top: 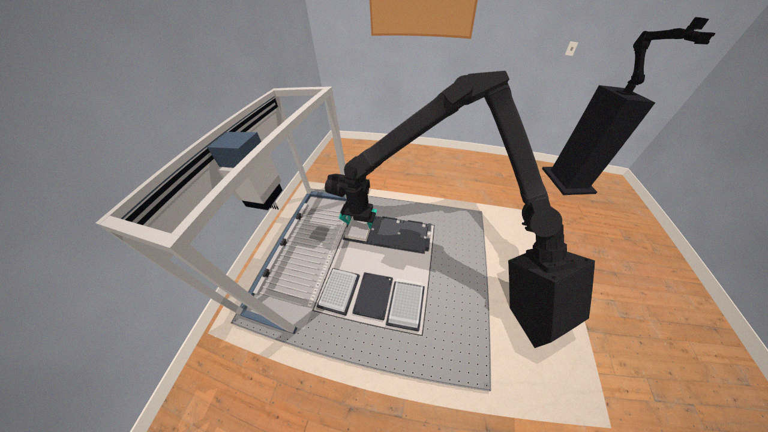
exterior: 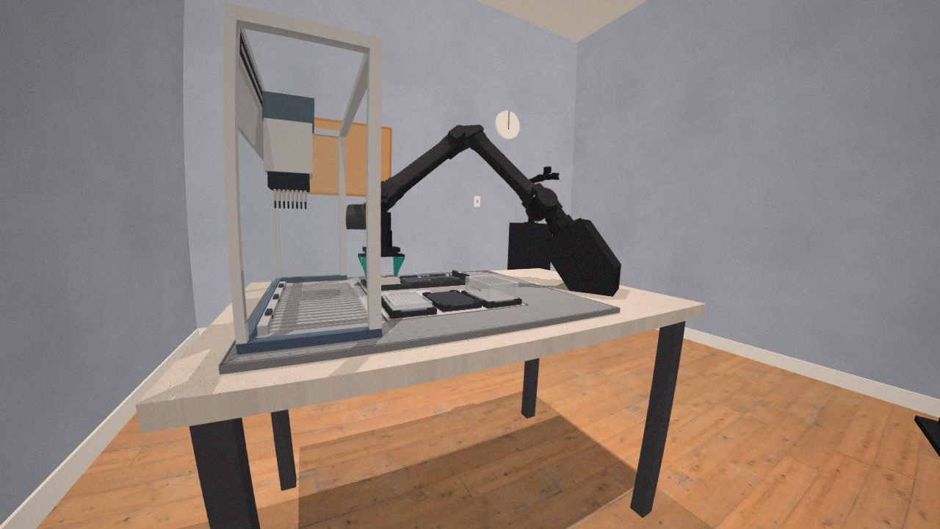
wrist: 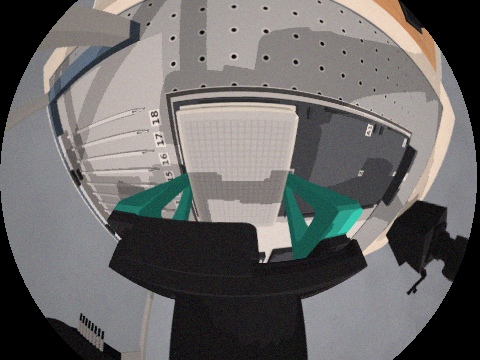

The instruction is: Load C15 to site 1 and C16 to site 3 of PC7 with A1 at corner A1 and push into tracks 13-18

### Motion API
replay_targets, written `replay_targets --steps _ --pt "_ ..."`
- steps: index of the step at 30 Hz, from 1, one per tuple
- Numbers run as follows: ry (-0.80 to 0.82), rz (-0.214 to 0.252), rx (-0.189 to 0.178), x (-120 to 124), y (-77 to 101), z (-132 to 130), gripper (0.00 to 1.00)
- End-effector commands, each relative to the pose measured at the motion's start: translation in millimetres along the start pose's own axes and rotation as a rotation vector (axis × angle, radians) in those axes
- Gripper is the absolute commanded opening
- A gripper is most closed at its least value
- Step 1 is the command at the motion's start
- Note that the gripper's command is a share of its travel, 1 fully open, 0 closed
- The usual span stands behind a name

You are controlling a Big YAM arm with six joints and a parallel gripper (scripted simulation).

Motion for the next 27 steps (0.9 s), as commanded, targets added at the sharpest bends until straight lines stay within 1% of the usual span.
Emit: replay_targets --steps 1,4,5,7,11,16,21,22,23,27 --pt "0.001 -0.007 -0.014 -3.8 -1.4 3.4 0.00" --pt "0.002 -0.007 -0.015 -3.6 -1.0 3.6 0.00" --pt "-0.004 -0.011 -0.030 -6.6 3.6 9.6 0.00" --pt "-0.007 -0.013 -0.031 -8.7 3.9 9.9 0.00" --pt "-0.007 -0.012 -0.026 -8.6 -0.2 9.4 0.00" --pt "-0.009 -0.013 -0.033 -9.7 2.5 10.8 0.00" --pt "-0.010 -0.013 -0.029 -10.2 -0.8 10.3 0.00" --pt "-0.006 -0.012 -0.033 -7.9 1.0 11.7 0.00" --pt "-0.010 -0.011 -0.034 -7.2 8.9 9.8 0.00" --pt "-0.010 -0.011 -0.034 -7.2 8.9 9.8 0.00"
Point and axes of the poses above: the point where the finger pads meet when closed, its own y axis back along the fingers, its own z axis across the jaws, x = y × z, the point moved 8 cm from there along y, back along the fingers, and after that the axes turned 10 degrees about y, right-handed, at the moved point
